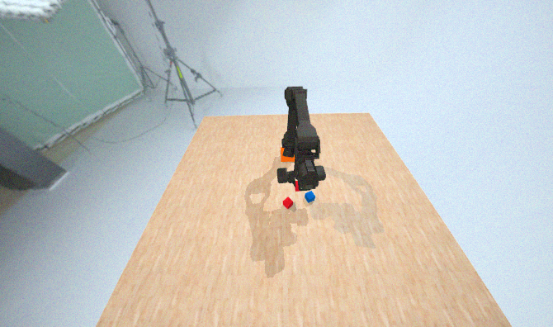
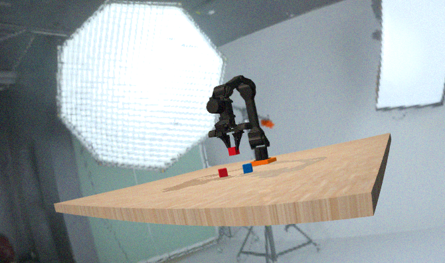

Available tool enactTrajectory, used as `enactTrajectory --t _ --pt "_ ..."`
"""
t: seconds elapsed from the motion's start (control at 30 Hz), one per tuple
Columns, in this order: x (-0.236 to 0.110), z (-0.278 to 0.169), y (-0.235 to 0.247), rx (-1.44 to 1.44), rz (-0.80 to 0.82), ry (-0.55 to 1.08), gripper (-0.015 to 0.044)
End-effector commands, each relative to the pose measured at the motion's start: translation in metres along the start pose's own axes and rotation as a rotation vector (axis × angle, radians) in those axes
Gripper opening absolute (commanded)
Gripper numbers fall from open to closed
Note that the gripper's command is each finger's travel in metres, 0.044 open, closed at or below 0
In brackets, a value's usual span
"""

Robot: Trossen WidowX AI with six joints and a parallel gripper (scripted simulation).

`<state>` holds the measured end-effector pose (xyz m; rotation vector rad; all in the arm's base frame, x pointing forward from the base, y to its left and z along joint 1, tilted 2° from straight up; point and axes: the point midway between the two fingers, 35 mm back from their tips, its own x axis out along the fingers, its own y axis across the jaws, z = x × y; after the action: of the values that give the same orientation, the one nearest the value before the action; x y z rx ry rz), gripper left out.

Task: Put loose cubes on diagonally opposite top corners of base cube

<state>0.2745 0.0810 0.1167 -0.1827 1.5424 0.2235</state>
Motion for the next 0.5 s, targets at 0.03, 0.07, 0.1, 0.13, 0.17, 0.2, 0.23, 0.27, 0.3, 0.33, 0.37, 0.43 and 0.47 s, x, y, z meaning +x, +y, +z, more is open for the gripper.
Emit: enactTrajectory --t 0.03,0.07,0.1,0.13,0.17,0.2,0.23,0.27,0.3,0.33,0.37,0.43,0.47 --pt "0.005 0.0 0.017 0.105 0.005 0.005 0.0105" --pt "0.006 0.0 0.02 0.126 0.005 0.005 0.0105" --pt "0.007 0.0 0.024 0.147 0.006 0.006 0.0105" --pt "0.007 0.0 0.027 0.167 0.006 0.006 0.0105" --pt "0.008 0.0 0.03 0.188 0.006 0.006 0.0105" --pt "0.009 0.0 0.033 0.209 0.007 0.006 0.0105" --pt "0.009 0.0 0.037 0.23 0.007 0.006 0.0105" --pt "0.01 -0.001 0.04 0.251 0.007 0.006 0.0105" --pt "0.011 -0.001 0.043 0.272 0.008 0.007 0.0105" --pt "0.011 -0.001 0.046 0.292 0.008 0.007 0.0105" --pt "0.012 -0.002 0.049 0.313 0.008 0.007 0.0105" --pt "0.013 -0.003 0.056 0.355 0.009 0.008 0.0105" --pt "0.014 -0.003 0.059 0.376 0.009 0.008 0.0105"
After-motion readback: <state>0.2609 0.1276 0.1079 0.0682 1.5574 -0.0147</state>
